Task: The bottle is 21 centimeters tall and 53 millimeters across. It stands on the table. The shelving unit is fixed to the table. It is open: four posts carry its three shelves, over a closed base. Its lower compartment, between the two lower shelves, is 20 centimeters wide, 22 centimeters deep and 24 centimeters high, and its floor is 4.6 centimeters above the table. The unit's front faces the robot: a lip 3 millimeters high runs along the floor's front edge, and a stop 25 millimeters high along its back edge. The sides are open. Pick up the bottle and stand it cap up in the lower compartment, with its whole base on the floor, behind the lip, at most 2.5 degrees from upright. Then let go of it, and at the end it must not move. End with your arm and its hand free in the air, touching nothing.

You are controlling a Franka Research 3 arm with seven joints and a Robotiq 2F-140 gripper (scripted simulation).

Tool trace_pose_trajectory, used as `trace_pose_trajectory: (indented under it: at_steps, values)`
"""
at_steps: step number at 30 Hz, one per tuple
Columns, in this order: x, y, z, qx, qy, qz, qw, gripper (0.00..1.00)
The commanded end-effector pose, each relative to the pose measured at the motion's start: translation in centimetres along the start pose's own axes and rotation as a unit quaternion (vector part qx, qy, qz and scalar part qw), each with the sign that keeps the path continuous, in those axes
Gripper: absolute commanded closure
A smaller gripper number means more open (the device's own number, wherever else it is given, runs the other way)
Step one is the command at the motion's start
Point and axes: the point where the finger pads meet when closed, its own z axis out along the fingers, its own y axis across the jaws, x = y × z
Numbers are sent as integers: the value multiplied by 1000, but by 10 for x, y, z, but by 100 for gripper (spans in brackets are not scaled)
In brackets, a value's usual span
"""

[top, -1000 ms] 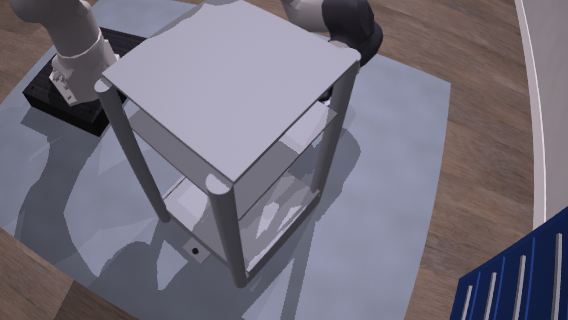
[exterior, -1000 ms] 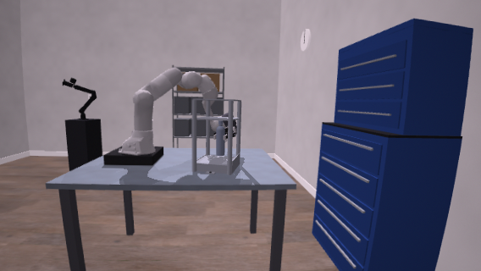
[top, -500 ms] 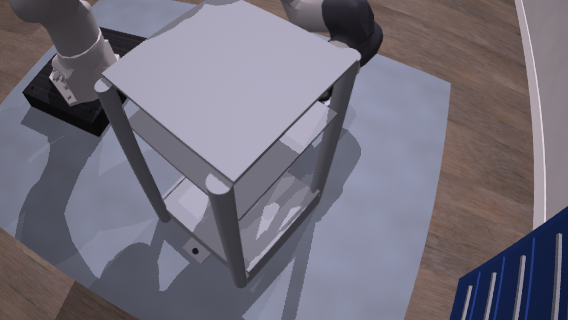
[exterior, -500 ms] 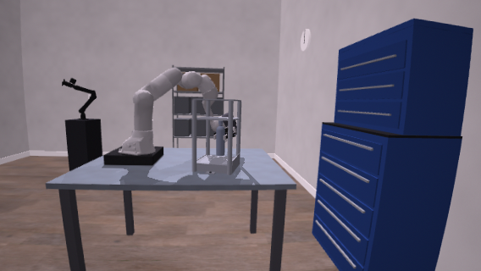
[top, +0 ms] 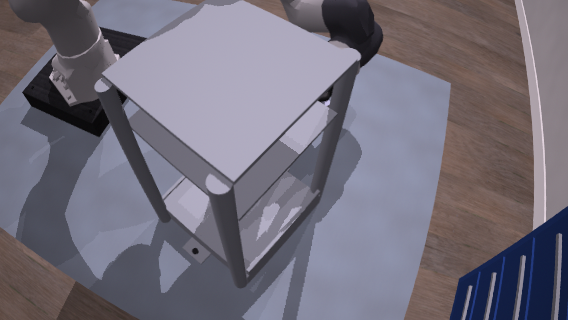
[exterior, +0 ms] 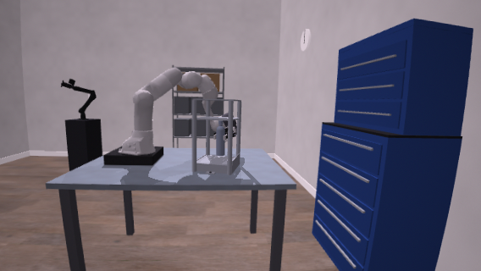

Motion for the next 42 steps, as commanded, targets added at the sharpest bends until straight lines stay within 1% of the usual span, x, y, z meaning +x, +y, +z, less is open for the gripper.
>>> trace_pose_trajectory:
  at_steps: [1,5,12,18,42]
  values:
    - [-3,1,1,0,-2,4,1000,100]
    - [-2,1,1,0,-2,4,1000,100]
    - [8,1,1,0,-2,4,1000,100]
    - [12,1,1,0,-2,4,1000,100]
    - [13,1,1,0,-2,4,1000,100]
